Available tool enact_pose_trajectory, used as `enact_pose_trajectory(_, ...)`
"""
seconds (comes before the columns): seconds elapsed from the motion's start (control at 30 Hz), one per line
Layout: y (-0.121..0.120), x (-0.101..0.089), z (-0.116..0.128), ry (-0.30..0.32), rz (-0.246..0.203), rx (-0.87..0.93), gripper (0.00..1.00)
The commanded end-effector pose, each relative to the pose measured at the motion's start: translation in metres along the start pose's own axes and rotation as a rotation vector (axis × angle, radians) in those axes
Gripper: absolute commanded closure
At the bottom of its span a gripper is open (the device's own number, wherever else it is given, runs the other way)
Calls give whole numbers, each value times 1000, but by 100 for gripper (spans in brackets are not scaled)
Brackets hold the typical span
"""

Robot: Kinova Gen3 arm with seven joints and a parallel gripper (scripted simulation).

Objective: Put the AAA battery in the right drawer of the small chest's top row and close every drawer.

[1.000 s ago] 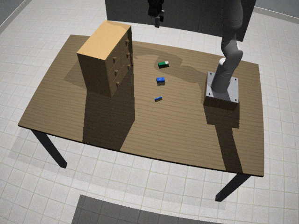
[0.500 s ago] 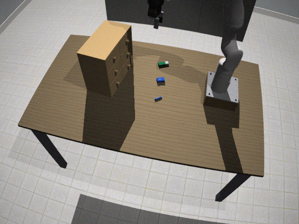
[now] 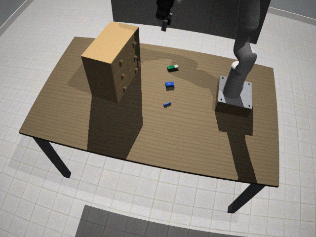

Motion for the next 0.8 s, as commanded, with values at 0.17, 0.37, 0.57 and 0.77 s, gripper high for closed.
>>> enact_pose_trajectory(0.17, -1, 4, -2, -52, -13, 3, 0)
enact_pose_trajectory(0.37, 0, 8, -3, -78, -16, 2, 0)
enact_pose_trajectory(0.57, 0, 13, -5, -119, -22, 1, 0)
enact_pose_trajectory(0.77, 0, 19, -6, -165, -29, 0, 0)
Point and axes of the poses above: the point where the finger pads meet when closed, its own x axis out along the fingers, its own y axis across the jaws, z = x × y, the point moved 10 cm from there along -x, back along the fingers, and after that the axes turned 9 degrees about -x, right-handed, at the moved point
